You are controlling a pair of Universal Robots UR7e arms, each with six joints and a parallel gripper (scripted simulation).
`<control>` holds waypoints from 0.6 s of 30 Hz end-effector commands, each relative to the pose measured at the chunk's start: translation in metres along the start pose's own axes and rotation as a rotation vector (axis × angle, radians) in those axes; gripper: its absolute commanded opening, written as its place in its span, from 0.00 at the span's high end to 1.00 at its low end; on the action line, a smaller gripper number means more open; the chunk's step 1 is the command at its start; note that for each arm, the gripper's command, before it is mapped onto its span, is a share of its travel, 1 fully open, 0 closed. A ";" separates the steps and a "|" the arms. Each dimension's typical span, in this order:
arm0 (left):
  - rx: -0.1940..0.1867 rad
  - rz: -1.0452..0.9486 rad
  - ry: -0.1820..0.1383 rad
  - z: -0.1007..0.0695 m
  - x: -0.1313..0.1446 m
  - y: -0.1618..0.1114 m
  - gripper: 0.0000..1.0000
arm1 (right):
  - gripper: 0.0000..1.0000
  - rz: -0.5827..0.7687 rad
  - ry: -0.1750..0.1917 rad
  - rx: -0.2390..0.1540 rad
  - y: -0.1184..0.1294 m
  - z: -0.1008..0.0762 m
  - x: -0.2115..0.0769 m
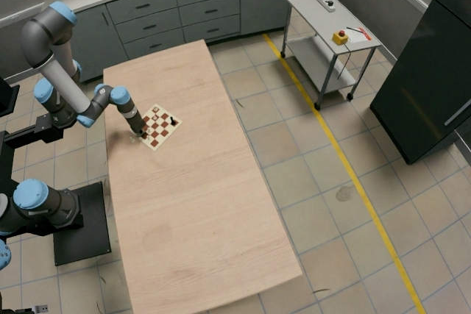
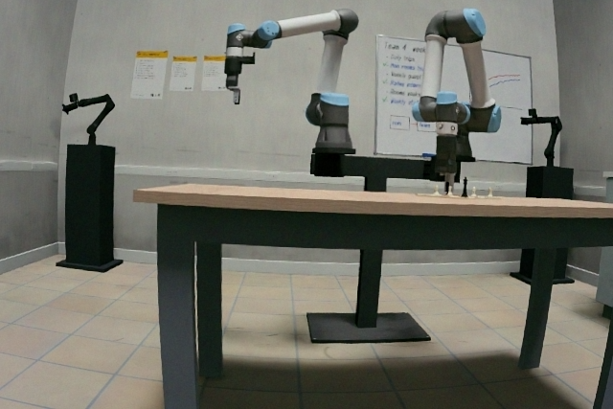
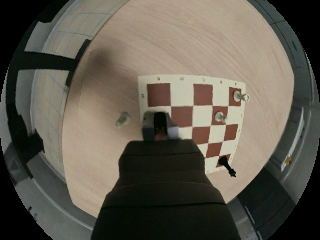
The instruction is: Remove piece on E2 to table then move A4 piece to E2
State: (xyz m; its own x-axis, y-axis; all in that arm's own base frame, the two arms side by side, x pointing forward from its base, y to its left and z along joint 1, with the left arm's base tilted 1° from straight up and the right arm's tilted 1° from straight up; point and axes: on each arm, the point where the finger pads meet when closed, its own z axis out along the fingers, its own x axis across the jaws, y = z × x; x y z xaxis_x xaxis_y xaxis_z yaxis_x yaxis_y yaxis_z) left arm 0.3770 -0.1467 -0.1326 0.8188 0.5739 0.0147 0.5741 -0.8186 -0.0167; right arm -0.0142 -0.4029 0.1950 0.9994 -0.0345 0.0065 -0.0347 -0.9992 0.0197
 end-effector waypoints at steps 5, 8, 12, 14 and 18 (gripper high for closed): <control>-0.001 0.000 0.000 0.000 0.000 0.000 0.71 | 0.00 0.000 0.000 -0.001 0.000 0.000 0.000; -0.001 0.000 0.000 0.000 0.000 0.000 0.56 | 0.00 0.000 0.000 -0.001 0.000 0.000 0.000; -0.001 0.000 0.000 0.000 0.000 0.000 0.42 | 0.00 0.000 0.000 -0.001 0.000 0.000 0.000; -0.001 0.000 0.000 0.000 0.000 0.000 0.27 | 0.00 0.000 0.000 -0.001 0.000 0.000 0.000; -0.001 0.000 0.000 0.000 0.000 0.000 0.27 | 0.00 0.000 0.000 -0.001 0.000 0.000 0.000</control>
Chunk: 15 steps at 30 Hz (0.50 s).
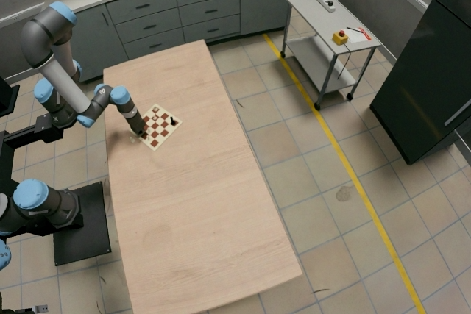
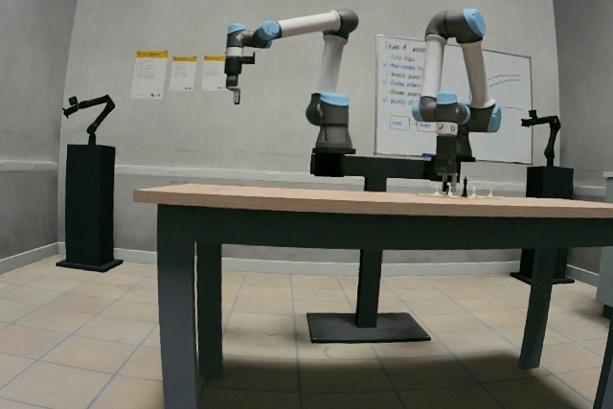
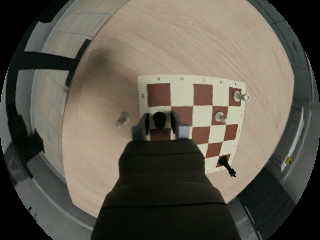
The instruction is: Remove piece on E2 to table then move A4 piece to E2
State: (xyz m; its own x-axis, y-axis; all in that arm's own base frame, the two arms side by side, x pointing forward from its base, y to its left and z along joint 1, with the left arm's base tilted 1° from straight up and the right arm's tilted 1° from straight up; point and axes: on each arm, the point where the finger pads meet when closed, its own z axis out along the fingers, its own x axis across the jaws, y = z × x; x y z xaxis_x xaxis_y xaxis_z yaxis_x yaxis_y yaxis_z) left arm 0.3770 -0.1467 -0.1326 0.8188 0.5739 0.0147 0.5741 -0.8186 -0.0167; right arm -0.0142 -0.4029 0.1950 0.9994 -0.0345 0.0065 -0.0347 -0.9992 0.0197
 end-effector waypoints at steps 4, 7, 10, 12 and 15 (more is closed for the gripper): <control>-0.001 0.000 0.000 0.000 0.000 0.000 0.27 | 0.00 0.000 0.000 -0.001 0.000 0.000 0.000; -0.001 0.000 0.000 0.000 0.000 0.000 0.27 | 0.00 0.000 0.000 -0.001 0.000 0.000 0.000; -0.001 0.000 0.000 -0.001 0.000 0.000 0.27 | 0.00 0.000 0.000 -0.001 0.000 0.000 0.000; -0.001 0.000 0.000 -0.003 0.000 0.000 0.27 | 0.00 0.000 0.000 -0.001 0.000 0.000 0.000; -0.001 0.000 0.000 -0.009 0.000 0.000 0.27 | 0.00 0.000 0.000 -0.001 0.000 0.000 0.000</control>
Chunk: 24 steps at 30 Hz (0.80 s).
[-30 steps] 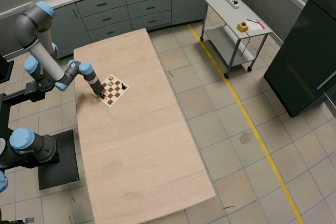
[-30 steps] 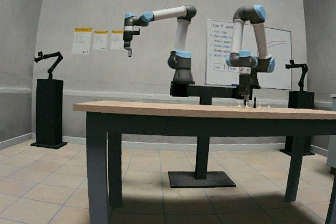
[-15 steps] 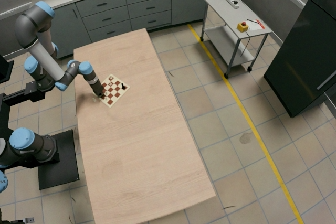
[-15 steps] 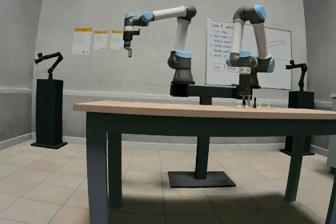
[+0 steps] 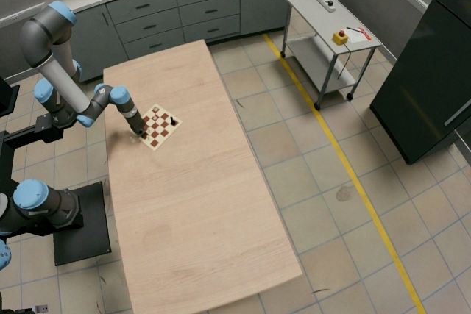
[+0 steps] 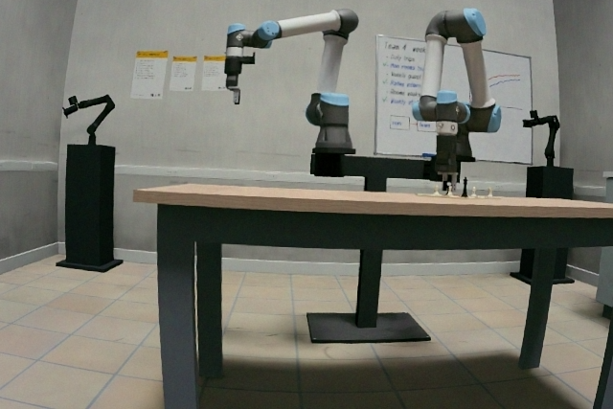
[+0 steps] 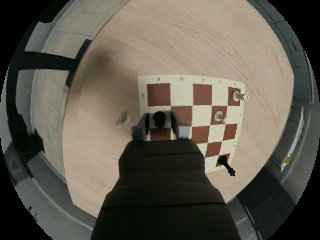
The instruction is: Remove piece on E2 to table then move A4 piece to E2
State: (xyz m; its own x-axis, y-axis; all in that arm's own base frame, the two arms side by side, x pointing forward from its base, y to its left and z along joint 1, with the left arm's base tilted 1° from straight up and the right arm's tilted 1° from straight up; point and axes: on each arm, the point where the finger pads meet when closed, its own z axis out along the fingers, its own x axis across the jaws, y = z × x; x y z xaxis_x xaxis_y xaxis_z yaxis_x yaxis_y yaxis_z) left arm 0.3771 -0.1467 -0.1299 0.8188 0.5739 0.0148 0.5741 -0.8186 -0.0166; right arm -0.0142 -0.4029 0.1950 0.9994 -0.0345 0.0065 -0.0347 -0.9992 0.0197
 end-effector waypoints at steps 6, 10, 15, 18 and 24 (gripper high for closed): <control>-0.001 0.000 0.000 -0.028 0.000 0.000 0.27 | 0.00 0.000 0.000 -0.001 0.000 0.000 0.000; -0.001 0.000 0.000 -0.036 0.000 0.000 0.27 | 0.00 0.000 0.000 -0.001 0.000 0.000 0.000; -0.001 0.000 0.000 -0.059 0.000 0.000 0.27 | 0.00 0.000 0.000 -0.001 0.000 0.000 0.000; -0.001 0.000 0.000 -0.071 0.000 0.000 0.27 | 0.00 0.000 0.000 -0.001 0.000 0.000 0.000; -0.001 0.000 0.000 -0.086 0.000 0.000 0.27 | 0.00 0.000 0.000 -0.001 0.000 0.000 0.000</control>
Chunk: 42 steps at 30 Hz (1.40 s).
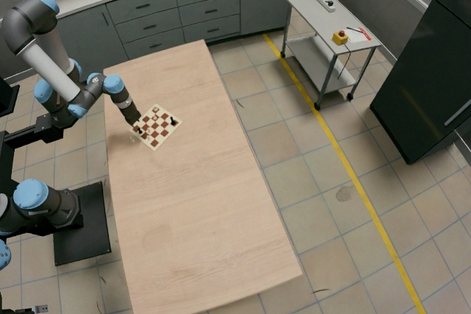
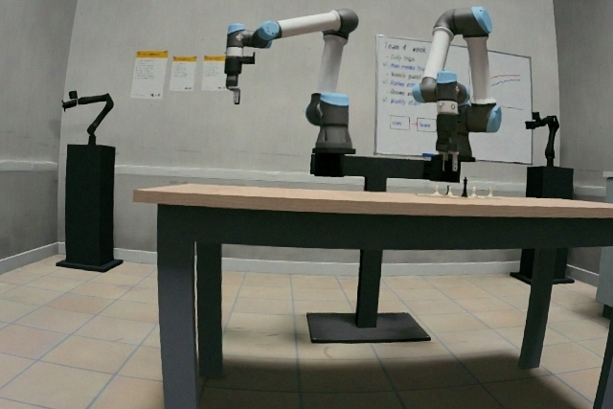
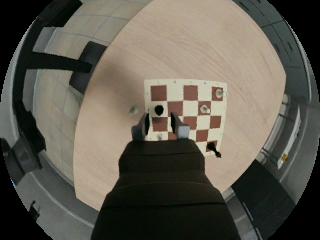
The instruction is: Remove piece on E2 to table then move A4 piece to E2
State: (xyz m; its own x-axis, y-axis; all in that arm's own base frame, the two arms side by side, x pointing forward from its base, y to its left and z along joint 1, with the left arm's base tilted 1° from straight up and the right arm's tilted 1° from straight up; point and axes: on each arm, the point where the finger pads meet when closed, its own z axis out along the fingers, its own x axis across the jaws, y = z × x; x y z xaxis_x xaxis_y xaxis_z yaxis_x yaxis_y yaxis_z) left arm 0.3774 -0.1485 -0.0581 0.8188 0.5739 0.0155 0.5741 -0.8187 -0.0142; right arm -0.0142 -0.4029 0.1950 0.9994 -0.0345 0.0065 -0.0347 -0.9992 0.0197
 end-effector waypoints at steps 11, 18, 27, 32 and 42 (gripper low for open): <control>0.001 0.000 0.000 -0.016 0.000 0.000 0.00 | 0.00 0.000 0.000 -0.001 0.000 0.000 0.000; 0.001 0.000 0.000 -0.016 0.000 0.000 0.00 | 0.00 0.000 0.000 -0.001 0.000 0.000 0.000; 0.001 0.000 0.000 -0.016 0.000 0.000 0.00 | 0.00 0.000 0.000 -0.001 0.000 0.000 0.000; 0.001 0.000 0.000 -0.018 0.000 0.000 0.00 | 0.00 0.000 0.000 -0.001 0.000 0.000 0.000; 0.001 0.000 0.000 -0.042 0.000 0.000 0.00 | 0.00 0.000 0.000 -0.001 0.000 0.000 0.000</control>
State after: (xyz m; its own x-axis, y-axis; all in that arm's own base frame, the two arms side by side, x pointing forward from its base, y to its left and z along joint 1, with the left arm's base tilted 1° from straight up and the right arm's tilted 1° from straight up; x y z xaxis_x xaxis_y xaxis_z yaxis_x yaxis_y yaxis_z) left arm 0.3769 -0.1490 -0.0306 0.8188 0.5739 0.0149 0.5741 -0.8186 -0.0161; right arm -0.0142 -0.4029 0.1950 0.9994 -0.0345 0.0065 -0.0347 -0.9992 0.0197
